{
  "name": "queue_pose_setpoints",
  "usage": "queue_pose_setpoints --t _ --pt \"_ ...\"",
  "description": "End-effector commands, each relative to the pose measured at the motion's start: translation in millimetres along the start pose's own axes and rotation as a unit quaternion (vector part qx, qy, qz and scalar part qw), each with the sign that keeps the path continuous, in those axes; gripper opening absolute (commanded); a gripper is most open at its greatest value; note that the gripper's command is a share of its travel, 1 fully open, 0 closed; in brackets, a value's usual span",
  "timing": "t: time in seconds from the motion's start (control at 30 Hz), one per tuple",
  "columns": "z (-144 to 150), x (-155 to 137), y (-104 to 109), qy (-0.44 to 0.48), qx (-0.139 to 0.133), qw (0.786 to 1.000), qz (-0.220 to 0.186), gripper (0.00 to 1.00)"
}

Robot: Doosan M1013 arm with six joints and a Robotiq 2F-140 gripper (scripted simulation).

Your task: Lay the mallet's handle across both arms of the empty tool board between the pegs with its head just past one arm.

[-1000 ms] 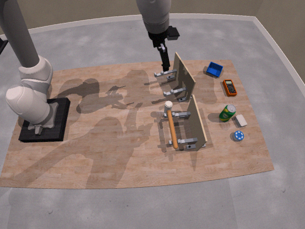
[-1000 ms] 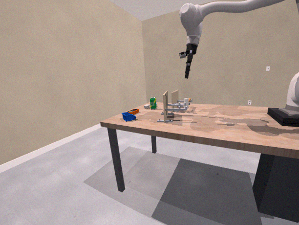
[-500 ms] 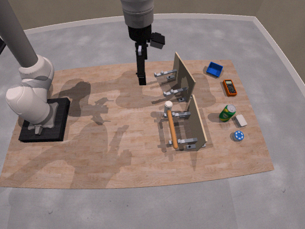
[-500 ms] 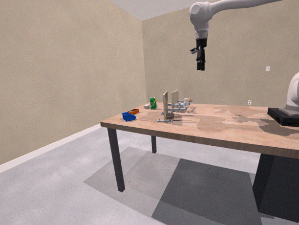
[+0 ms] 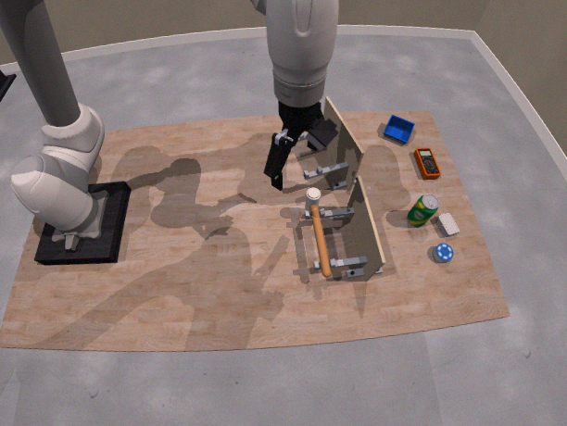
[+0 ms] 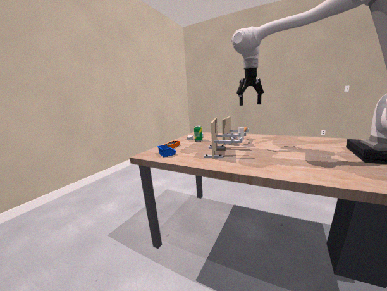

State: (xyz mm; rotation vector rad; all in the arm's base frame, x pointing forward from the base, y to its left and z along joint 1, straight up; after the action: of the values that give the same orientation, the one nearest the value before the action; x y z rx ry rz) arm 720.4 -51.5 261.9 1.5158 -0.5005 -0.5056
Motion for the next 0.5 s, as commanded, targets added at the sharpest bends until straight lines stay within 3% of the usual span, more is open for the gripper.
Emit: queue_pose_setpoints --t 0.0,0.3,0.37,0.47 --pt "1 19 -19 -0.084 -0.002 0.996 0.002 1.0" --pt "8 62 -73 -0.285 -0.001 0.958 0.003 1.0" --pt "8 62 -73 -0.285 -0.001 0.958 0.003 1.0" --pt "11 74 -90 -0.343 -0.001 0.939 0.003 1.0"
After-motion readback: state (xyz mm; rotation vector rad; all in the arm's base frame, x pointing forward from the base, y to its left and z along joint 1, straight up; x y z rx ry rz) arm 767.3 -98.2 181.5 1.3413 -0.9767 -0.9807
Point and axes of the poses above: the point where the finger pads meet when closed, its own y axis back along the fingers, its own z axis across the jaws, x = y × z, the point moved 3 cm from there along y, back along the fingers, and after that the axes turned 6 degrees about y, right-handed, at the moved point
